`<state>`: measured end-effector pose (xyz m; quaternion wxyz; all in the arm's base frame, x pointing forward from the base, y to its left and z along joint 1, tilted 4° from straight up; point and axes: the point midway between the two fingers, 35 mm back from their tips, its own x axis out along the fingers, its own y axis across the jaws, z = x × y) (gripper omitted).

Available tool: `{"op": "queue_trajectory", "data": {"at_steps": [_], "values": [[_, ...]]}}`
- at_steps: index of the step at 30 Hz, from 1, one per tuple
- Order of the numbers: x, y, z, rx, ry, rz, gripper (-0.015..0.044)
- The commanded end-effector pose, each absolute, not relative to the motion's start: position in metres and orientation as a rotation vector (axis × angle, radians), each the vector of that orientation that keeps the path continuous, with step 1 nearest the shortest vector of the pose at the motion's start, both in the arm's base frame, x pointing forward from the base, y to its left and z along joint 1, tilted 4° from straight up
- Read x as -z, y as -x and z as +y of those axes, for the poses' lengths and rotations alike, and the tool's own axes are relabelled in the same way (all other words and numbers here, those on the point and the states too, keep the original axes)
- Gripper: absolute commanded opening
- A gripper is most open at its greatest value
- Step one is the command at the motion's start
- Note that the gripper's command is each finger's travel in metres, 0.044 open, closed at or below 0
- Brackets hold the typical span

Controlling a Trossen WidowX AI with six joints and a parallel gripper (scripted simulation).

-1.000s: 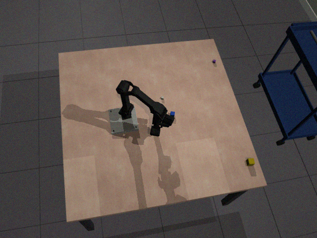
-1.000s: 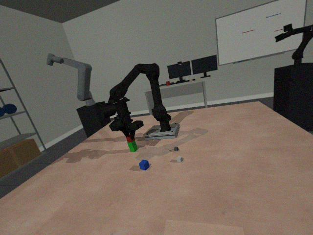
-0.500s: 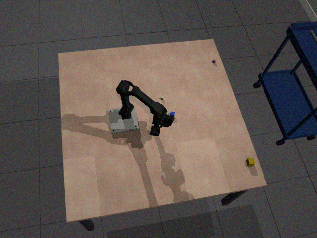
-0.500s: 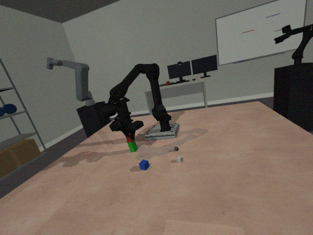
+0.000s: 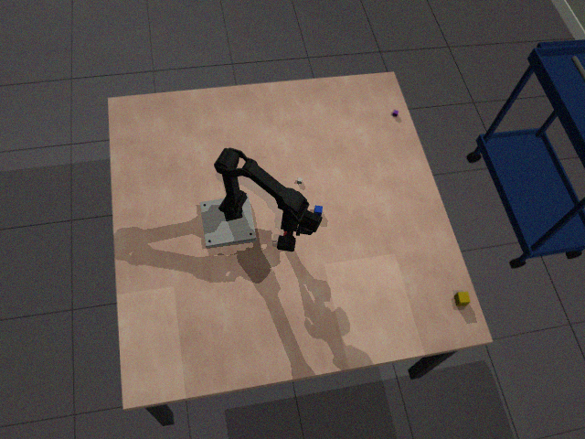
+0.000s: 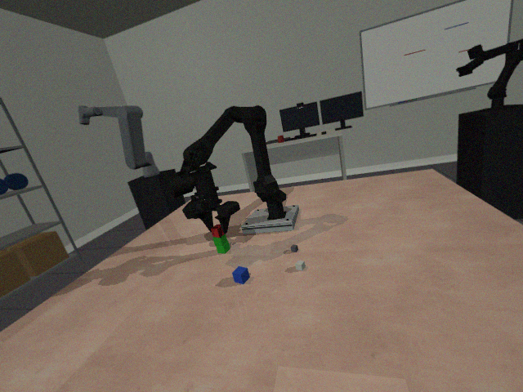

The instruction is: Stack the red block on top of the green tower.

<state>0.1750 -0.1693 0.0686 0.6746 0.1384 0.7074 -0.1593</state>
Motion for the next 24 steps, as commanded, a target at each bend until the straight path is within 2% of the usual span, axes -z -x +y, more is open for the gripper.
{"op": "queue_trajectory", "data": {"at_steps": [1, 3, 24], "values": [[-0.0682, -0.175, -0.1694, 0.359, -0.311, 1.591, 0.0394], [-0.0682, -0.175, -0.1694, 0.359, -0.311, 1.591, 0.044], [-0.0682, -0.175, -0.1694, 0.359, -0.311, 1.591, 0.044]]}}
